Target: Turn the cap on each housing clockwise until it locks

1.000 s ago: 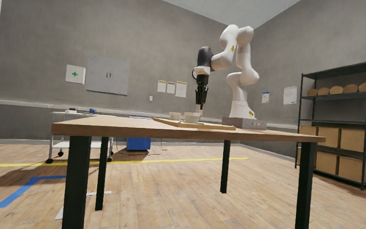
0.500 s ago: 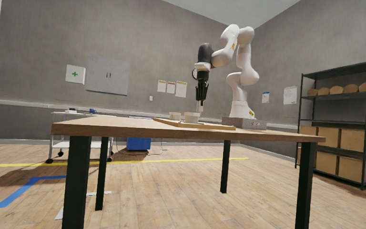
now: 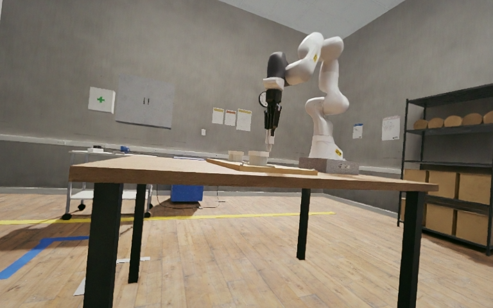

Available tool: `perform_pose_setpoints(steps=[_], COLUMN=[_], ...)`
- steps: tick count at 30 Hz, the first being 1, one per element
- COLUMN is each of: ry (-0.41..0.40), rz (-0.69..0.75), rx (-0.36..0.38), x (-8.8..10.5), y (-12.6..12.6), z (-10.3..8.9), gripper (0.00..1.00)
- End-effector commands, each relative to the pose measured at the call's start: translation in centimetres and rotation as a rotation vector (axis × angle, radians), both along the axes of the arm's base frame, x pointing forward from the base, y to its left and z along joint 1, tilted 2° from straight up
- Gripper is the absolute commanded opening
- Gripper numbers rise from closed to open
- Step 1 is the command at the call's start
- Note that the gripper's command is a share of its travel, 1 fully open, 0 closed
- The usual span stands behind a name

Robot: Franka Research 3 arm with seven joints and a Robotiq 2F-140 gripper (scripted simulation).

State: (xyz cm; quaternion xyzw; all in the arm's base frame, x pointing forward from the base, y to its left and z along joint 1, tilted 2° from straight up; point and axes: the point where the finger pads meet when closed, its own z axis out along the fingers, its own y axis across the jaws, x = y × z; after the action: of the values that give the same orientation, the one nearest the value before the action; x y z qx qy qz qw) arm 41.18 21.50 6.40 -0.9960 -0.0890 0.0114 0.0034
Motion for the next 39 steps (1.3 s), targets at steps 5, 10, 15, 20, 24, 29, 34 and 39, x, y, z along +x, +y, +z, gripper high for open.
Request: perform_pose_setpoints(steps=[5, 10, 15, 20, 24, 29, 34, 39], ry=[0.006, 0.006, 0.006, 0.006, 0.006, 0.006, 0.006, 0.006], rz=[-0.011, -0.011, -0.011, -0.011, -0.011, -0.011, -0.011, -0.011], rx=[-0.005, -0.005, -0.005, -0.005, -0.005, -0.005, -0.005, -0.005], x=[-0.1, 0.0, 0.0, 0.0, 0.0, 0.0, 0.0, 0.1], y=[-0.2, -0.2, -0.2, -0.2, -0.2, -0.2, -0.2, -0.2], z=[1.5, 2.2, 2.9, 3.4, 3.6, 3.8, 3.9, 3.9], gripper=[0.1, 0.1, 0.1, 0.1, 0.1, 0.1, 0.1, 0.1])
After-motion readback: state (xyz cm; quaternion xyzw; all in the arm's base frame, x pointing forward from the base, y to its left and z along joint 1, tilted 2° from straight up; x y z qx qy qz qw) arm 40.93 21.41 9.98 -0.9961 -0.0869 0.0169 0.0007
